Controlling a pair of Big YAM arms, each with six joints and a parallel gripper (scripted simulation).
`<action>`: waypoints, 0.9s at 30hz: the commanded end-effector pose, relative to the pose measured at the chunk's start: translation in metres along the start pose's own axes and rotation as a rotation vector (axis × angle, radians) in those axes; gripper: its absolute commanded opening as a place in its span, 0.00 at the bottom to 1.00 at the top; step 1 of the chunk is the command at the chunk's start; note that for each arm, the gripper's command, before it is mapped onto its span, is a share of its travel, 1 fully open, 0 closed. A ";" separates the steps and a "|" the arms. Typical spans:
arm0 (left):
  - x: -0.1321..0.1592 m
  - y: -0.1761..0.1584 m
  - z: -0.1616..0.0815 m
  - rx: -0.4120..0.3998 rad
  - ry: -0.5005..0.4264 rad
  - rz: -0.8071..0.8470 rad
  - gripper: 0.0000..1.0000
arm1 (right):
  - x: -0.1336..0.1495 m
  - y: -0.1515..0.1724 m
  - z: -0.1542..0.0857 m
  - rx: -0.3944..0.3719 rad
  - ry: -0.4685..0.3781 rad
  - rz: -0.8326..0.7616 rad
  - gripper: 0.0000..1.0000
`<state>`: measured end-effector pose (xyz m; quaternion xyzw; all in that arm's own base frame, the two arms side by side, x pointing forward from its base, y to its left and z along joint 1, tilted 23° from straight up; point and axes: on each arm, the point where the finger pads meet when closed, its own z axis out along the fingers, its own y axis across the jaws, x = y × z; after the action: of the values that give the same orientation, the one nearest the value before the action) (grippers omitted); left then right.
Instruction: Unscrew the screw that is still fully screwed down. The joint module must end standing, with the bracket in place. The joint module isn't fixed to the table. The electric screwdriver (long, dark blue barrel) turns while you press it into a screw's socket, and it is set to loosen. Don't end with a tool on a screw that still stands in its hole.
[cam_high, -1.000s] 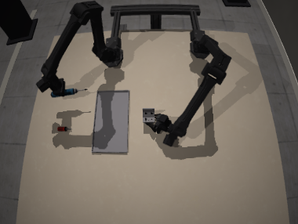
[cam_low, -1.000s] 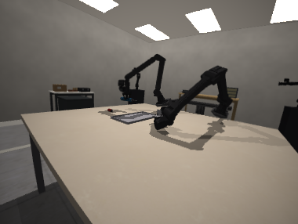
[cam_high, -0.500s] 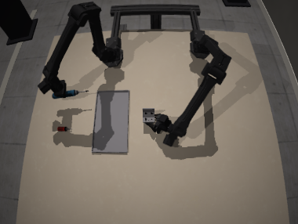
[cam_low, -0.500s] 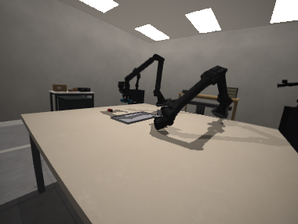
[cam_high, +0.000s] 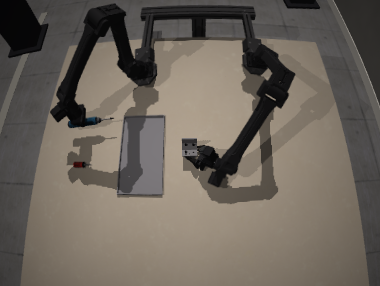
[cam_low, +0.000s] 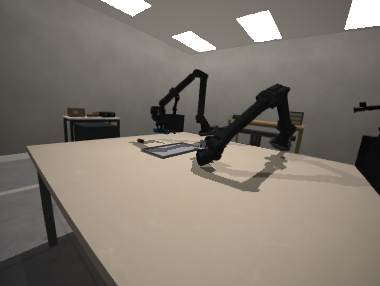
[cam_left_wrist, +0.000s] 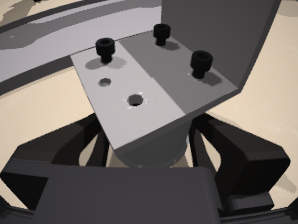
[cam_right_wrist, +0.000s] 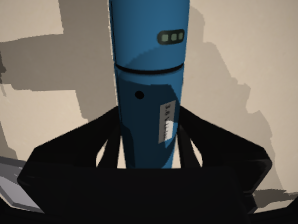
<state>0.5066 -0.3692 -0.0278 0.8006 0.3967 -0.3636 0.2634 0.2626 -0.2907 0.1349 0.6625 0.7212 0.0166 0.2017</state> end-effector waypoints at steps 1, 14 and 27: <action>-0.007 0.010 -0.004 -0.015 0.002 0.026 0.59 | -0.004 0.006 0.008 -0.006 -0.007 0.009 0.42; -0.007 0.010 -0.004 -0.015 0.002 0.026 0.59 | 0.001 0.004 0.027 -0.002 0.002 0.006 0.42; -0.007 0.010 -0.004 -0.015 0.002 0.026 0.59 | -0.016 0.014 0.026 -0.035 -0.047 0.009 0.42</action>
<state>0.5066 -0.3692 -0.0278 0.8006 0.3967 -0.3636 0.2634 0.2751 -0.3009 0.0971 0.6633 0.7214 0.0171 0.1984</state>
